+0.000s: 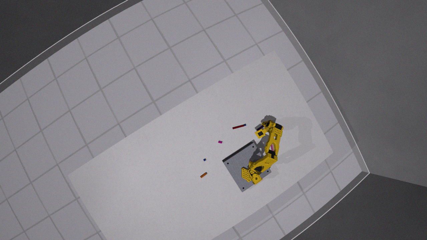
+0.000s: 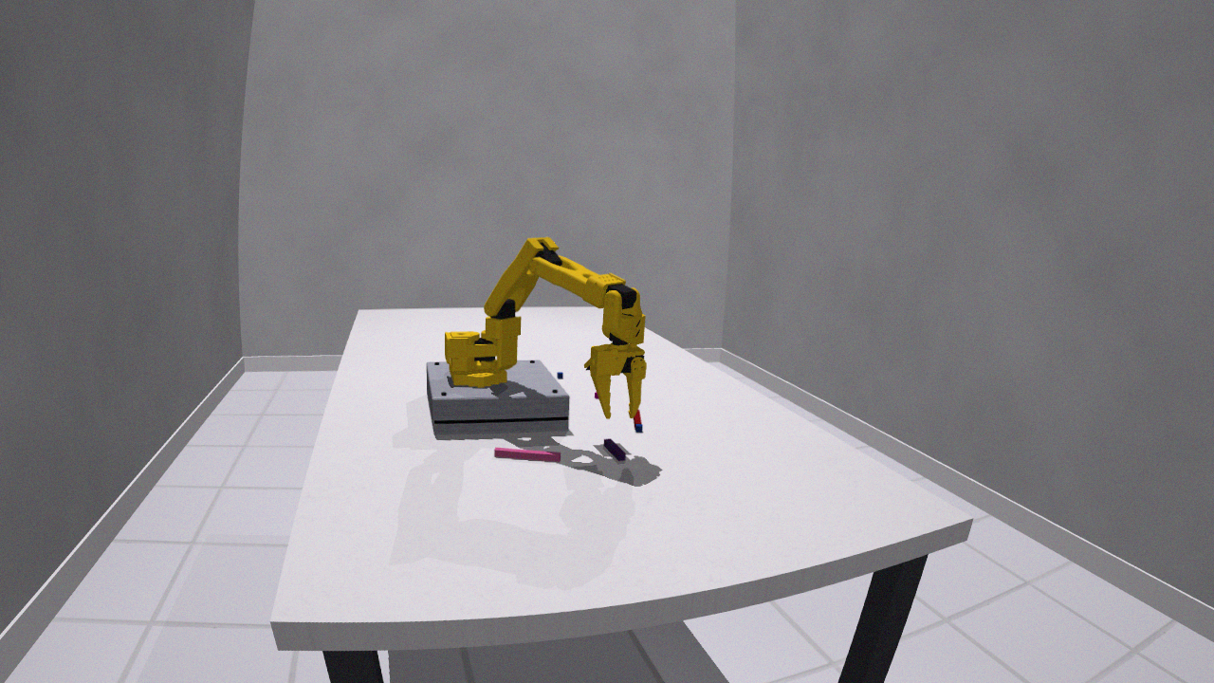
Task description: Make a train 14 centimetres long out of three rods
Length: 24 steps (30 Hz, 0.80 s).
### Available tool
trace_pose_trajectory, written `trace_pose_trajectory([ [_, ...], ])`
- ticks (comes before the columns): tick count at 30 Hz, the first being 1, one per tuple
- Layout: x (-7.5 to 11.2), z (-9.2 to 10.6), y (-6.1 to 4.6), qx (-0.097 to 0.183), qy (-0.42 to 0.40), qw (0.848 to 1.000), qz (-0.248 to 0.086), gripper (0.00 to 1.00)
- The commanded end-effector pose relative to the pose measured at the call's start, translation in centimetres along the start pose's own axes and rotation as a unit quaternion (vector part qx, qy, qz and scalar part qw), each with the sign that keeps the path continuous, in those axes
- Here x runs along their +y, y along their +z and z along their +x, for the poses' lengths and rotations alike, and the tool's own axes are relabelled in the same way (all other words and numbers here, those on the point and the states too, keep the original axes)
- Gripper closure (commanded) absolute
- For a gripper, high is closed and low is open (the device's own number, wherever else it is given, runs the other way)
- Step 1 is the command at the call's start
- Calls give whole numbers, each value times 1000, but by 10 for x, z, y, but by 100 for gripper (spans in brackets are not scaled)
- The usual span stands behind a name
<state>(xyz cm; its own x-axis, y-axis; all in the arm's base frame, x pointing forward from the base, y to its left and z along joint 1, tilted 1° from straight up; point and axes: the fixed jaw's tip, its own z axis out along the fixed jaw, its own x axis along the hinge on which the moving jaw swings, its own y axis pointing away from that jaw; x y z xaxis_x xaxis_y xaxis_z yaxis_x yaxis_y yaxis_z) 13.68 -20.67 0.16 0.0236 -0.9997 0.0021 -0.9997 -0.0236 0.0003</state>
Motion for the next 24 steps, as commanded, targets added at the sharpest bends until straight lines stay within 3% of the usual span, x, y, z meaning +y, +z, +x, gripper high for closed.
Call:
trace_pose_trajectory([
  [1,2,0,2,-6,1,1000,-3,81],
  [19,2,0,3,-6,1,1000,-3,81],
  [24,2,1,8,-6,1,1000,-3,81],
])
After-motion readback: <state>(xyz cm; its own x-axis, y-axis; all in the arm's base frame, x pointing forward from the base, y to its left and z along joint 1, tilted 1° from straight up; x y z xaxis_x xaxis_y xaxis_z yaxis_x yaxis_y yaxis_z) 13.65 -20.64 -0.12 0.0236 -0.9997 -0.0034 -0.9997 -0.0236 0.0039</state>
